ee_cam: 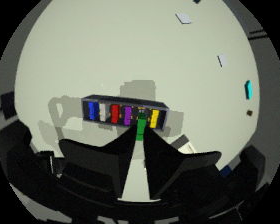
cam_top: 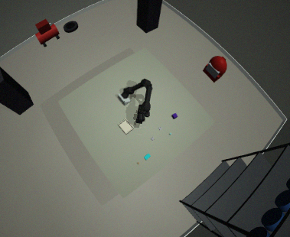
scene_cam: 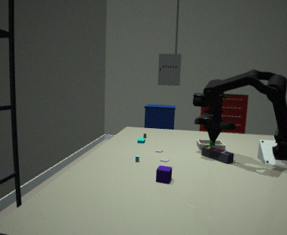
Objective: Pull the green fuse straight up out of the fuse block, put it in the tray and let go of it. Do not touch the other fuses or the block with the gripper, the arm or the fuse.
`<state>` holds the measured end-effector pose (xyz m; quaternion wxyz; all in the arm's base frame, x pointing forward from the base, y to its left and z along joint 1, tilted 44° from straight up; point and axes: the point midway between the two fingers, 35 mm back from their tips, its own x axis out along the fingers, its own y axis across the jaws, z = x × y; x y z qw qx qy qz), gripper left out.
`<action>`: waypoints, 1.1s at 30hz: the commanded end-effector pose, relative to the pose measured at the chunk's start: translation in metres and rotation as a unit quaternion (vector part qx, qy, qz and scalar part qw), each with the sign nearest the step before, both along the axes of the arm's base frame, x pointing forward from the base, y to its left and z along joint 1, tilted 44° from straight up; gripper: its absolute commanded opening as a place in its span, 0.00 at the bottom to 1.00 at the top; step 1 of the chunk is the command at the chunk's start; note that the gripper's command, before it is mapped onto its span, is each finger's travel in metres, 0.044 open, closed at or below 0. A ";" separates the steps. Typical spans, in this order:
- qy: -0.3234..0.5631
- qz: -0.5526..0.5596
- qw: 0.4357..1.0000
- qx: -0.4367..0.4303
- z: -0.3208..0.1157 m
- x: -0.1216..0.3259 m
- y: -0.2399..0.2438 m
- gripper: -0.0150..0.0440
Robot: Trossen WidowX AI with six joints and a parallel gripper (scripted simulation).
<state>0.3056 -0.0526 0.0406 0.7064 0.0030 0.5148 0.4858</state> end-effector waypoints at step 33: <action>-0.003 0.000 1.000 -0.010 -0.044 0.000 -0.091 0.25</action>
